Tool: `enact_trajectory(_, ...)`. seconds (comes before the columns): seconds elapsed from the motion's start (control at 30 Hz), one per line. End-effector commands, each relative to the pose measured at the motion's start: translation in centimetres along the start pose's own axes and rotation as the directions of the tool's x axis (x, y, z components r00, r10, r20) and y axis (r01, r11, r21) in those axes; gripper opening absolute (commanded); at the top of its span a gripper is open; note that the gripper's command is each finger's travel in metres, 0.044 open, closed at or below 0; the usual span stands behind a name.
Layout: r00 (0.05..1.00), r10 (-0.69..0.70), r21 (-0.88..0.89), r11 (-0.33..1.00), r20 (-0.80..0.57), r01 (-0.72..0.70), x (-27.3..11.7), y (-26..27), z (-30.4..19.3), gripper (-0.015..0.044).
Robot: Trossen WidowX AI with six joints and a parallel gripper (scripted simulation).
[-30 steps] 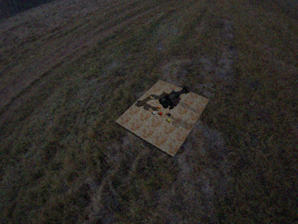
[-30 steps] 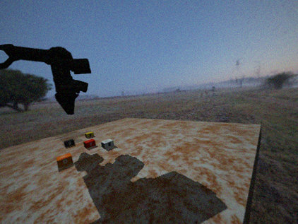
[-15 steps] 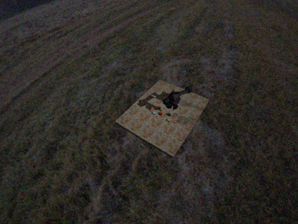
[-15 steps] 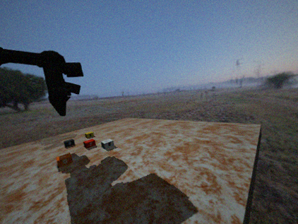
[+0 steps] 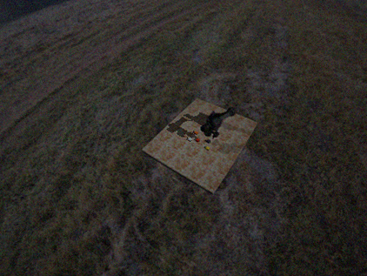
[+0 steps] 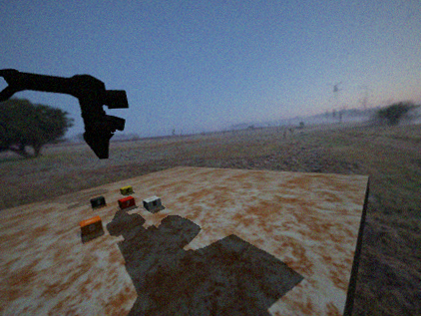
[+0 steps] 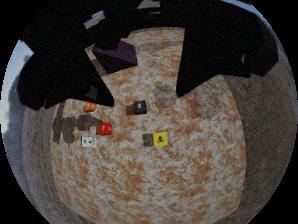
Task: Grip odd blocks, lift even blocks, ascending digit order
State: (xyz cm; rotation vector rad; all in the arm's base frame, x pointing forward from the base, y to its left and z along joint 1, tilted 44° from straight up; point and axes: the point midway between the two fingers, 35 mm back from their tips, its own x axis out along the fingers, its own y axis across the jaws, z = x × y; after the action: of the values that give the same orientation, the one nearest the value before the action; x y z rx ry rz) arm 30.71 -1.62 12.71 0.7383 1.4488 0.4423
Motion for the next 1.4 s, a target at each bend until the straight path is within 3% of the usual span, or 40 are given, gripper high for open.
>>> enact_trajectory(0.0,1.000,0.008,0.004,1.000,-0.008,-0.008,0.4,1.5,3.1,0.0400)
enact_trajectory(0.73,1.000,0.008,0.004,1.000,-0.007,-0.008,0.5,1.5,3.8,0.0400)
enact_trajectory(0.93,1.000,-0.015,0.007,1.000,-0.002,0.015,0.2,-8.5,5.7,0.0400)
enact_trajectory(1.13,1.000,-0.006,0.004,1.000,-0.005,0.006,0.4,-19.3,4.6,0.0400)
enact_trajectory(1.37,1.000,-0.001,0.003,1.000,-0.006,0.001,0.6,-21.0,4.2,0.0400)
